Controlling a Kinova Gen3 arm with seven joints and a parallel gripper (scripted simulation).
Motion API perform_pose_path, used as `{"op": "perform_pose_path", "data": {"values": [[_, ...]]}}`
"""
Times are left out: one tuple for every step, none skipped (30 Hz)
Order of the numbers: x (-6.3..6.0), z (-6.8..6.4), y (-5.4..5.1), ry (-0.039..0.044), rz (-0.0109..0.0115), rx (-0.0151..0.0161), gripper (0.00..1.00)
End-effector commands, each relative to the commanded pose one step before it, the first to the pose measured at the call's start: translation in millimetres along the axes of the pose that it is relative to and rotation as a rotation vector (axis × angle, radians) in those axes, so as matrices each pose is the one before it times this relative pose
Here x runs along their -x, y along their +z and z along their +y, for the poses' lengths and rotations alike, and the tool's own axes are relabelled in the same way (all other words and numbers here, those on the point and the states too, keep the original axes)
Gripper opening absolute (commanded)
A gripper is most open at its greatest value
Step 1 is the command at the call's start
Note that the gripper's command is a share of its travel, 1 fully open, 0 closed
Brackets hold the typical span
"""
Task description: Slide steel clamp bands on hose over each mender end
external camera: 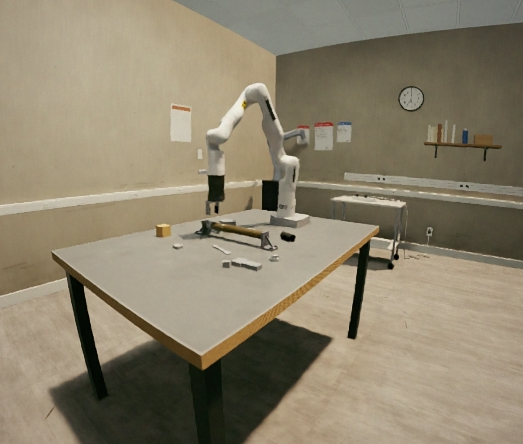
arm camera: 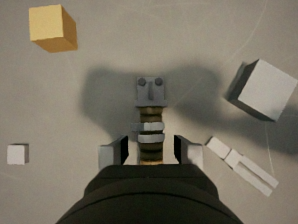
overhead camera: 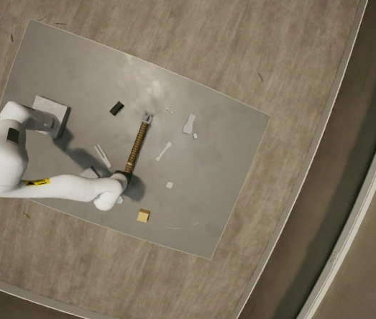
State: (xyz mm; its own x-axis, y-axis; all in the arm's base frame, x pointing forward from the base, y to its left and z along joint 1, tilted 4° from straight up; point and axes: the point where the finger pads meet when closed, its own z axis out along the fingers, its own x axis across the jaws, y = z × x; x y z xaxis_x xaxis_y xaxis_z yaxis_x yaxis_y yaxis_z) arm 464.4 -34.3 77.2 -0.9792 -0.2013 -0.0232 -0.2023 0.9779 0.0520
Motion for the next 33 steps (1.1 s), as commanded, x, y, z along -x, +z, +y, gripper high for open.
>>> {"op": "perform_pose_path", "data": {"values": [[2.02,-0.10,0.19,0.00631,-0.00470,0.00286,1.00],[0.00,0.00,0.00,0.00000,0.00000,0.00000,1.00],[0.00,0.00,0.00,0.00000,0.00000,0.00000,1.00],[0.00,0.00,0.00,0.00000,0.00000,0.00000,1.00],[0.00,0.00,0.00,0.00000,0.00000,0.00000,1.00],[0.00,0.00,0.00,0.00000,0.00000,0.00000,1.00],[0.00,0.00,0.00,0.00000,0.00000,0.00000,1.00],[0.00,0.00,0.00,0.00000,0.00000,0.00000,1.00],[0.00,0.00,0.00,0.00000,0.00000,0.00000,1.00],[0.00,0.00,0.00,0.00000,0.00000,0.00000,1.00],[0.00,0.00,0.00,0.00000,0.00000,0.00000,1.00],[0.00,0.00,0.00,0.00000,0.00000,0.00000,1.00],[0.00,0.00,0.00,0.00000,0.00000,0.00000,1.00],[0.00,0.00,0.00,0.00000,0.00000,0.00000,1.00],[0.00,0.00,0.00,0.00000,0.00000,0.00000,1.00],[0.00,0.00,0.00,0.00000,0.00000,0.00000,1.00],[0.00,0.00,0.00,0.00000,0.00000,0.00000,1.00],[0.00,0.00,0.00,0.00000,0.00000,0.00000,1.00],[0.00,0.00,0.00,0.00000,0.00000,0.00000,1.00],[0.00,0.00,0.00,0.00000,0.00000,0.00000,1.00],[0.00,0.00,0.00,0.00000,0.00000,0.00000,1.00],[0.00,0.00,0.00,0.00000,0.00000,0.00000,1.00],[0.00,0.00,0.00,0.00000,0.00000,0.00000,1.00],[0.00,0.00,0.00,0.00000,0.00000,0.00000,1.00],[0.00,0.00,0.00,0.00000,0.00000,0.00000,1.00],[0.00,0.00,0.00,0.00000,0.00000,0.00000,1.00],[0.00,0.00,0.00,0.00000,0.00000,0.00000,1.00],[0.00,0.00,0.00,0.00000,0.00000,0.00000,1.00],[0.00,0.00,0.00,0.00000,0.00000,0.00000,1.00],[0.00,0.00,0.00,0.00000,0.00000,0.00000,1.00],[0.23,-0.01,0.23,-0.00001,-0.00084,-0.00008,1.00],[1.34,-0.08,1.33,-0.00008,-0.00487,-0.00048,1.00],[-1.06,0.30,2.94,-0.00017,0.00131,0.00036,1.00]]}}
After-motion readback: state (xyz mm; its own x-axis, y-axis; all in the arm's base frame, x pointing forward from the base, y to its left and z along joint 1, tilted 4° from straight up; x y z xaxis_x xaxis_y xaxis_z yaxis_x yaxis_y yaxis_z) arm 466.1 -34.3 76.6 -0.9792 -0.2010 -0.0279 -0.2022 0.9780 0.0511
